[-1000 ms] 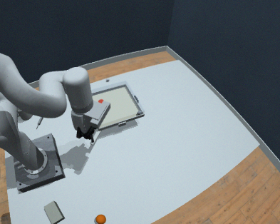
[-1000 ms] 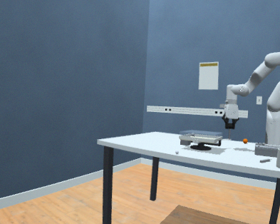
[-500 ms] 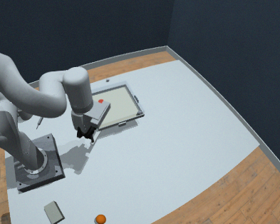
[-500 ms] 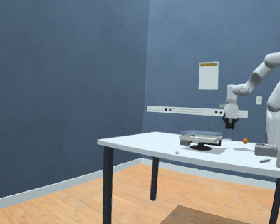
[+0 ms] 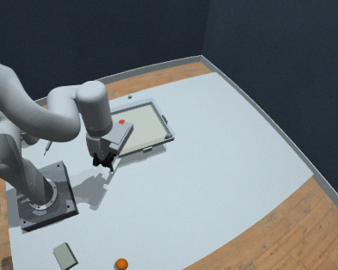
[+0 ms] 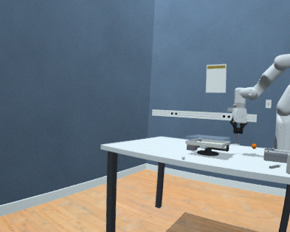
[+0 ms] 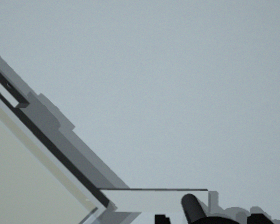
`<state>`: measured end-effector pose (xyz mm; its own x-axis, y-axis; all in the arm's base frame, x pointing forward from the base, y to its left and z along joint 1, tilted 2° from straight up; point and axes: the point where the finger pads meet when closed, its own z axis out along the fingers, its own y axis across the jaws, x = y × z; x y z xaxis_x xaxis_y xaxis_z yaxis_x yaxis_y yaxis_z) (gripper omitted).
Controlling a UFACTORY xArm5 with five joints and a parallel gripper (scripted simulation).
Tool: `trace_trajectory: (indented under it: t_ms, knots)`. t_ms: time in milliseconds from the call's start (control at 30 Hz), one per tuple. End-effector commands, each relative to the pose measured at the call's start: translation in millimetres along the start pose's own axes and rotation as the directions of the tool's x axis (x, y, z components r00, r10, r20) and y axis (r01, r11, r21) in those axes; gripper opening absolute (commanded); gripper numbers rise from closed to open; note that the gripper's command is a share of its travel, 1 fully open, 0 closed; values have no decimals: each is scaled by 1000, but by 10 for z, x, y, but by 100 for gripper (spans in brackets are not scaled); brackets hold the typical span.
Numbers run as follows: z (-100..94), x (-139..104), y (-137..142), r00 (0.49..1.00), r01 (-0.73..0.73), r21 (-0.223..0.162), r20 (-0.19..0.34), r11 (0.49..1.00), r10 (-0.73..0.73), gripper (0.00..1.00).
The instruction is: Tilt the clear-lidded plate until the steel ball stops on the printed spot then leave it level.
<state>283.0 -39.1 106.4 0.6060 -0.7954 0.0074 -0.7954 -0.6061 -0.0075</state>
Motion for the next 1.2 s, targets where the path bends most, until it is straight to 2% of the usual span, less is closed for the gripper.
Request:
trace_trajectory:
  t_ms: [0,1167]
  knots:
    - [-8,7,-5,1000,0,1,-2,1000,0,0]
    - [-11,-22,-12,1000,8,1,-1,1000,-8,0]
